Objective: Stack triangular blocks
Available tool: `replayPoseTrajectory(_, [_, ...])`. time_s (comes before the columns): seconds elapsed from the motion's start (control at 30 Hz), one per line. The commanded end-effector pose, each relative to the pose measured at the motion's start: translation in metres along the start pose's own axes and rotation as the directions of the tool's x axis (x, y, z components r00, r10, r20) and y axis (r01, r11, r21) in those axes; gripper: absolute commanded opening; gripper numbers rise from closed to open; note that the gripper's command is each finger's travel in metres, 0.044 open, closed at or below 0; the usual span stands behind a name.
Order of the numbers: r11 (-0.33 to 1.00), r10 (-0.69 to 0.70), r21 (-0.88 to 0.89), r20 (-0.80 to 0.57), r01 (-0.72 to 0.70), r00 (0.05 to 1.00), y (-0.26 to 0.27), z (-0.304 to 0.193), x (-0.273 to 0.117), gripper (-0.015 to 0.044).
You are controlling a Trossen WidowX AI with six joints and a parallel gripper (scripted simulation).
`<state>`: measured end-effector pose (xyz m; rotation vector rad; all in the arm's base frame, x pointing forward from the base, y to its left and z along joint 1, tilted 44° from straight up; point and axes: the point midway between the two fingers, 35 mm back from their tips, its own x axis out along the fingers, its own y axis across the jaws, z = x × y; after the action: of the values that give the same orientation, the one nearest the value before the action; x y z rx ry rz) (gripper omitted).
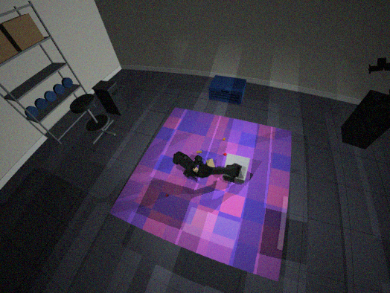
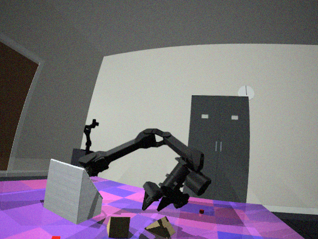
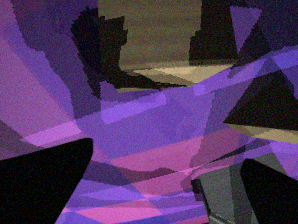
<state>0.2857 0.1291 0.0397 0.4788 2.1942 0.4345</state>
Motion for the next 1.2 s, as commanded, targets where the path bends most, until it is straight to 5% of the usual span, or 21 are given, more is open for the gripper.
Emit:
replayPoseTrajectory(0.0, [1.0,0.0,0.002,0.002,0.0,1.0,0.0,0.0,0.0,0.044])
replayPoseTrajectory(0.4, [0.999,0.017,0.024,0.267,-0.024,0.963,-0.025,-0.053,-0.085,0.044])
replayPoseTrajectory(0.57, [0.999,0.024,0.023,0.271,-0.032,0.962,-0.022,-0.046,-0.084,0.044])
replayPoseTrajectory(0.73, [0.999,-0.039,0.031,0.416,0.029,0.909,-0.022,-0.043,-0.063,0.044])
replayPoseTrajectory(1.17, [1.0,0.003,-0.001,0.806,-0.004,0.592,-0.018,-0.042,-0.013,0.044])
